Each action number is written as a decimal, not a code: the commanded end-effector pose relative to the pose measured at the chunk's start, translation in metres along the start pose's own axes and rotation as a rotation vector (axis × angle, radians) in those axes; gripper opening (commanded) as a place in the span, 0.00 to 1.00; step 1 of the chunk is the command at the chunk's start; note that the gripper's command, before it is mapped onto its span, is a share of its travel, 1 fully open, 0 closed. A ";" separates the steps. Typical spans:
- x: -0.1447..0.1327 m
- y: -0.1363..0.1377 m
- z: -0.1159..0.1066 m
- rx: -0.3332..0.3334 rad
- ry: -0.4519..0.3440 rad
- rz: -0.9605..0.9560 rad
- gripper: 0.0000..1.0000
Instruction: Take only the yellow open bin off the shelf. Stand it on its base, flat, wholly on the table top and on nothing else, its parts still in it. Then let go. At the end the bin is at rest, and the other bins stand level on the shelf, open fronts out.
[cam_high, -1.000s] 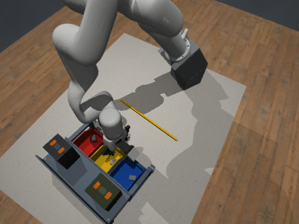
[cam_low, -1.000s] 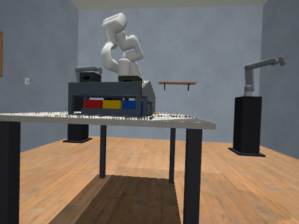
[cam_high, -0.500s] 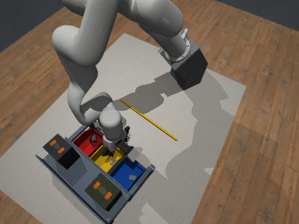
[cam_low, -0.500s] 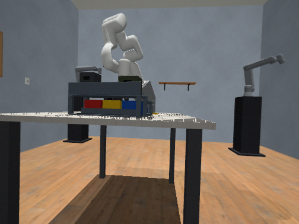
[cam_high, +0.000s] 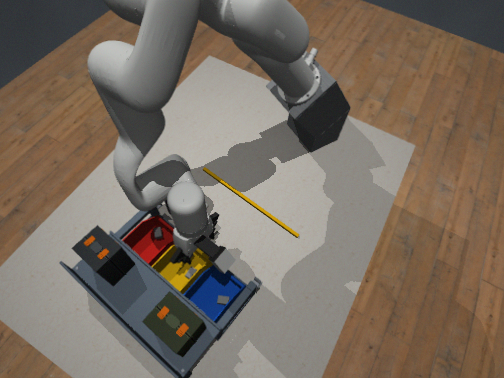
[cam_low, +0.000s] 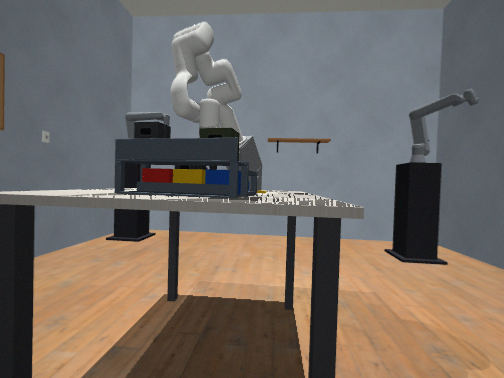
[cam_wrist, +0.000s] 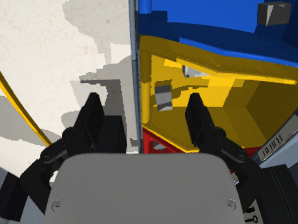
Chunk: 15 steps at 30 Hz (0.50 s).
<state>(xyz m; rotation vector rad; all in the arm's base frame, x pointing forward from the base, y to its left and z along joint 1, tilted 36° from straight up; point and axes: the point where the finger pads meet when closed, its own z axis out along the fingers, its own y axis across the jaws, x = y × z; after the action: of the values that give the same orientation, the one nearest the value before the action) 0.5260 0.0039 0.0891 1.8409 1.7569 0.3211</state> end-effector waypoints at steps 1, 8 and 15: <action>0.000 0.002 -0.003 -0.003 0.001 0.000 1.00; 0.000 0.002 -0.003 -0.003 0.001 0.000 1.00; 0.000 0.002 -0.005 -0.003 0.001 0.000 1.00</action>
<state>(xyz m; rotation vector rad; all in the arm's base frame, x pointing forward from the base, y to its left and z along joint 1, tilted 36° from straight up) 0.5247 0.0046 0.0914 1.8411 1.7571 0.3207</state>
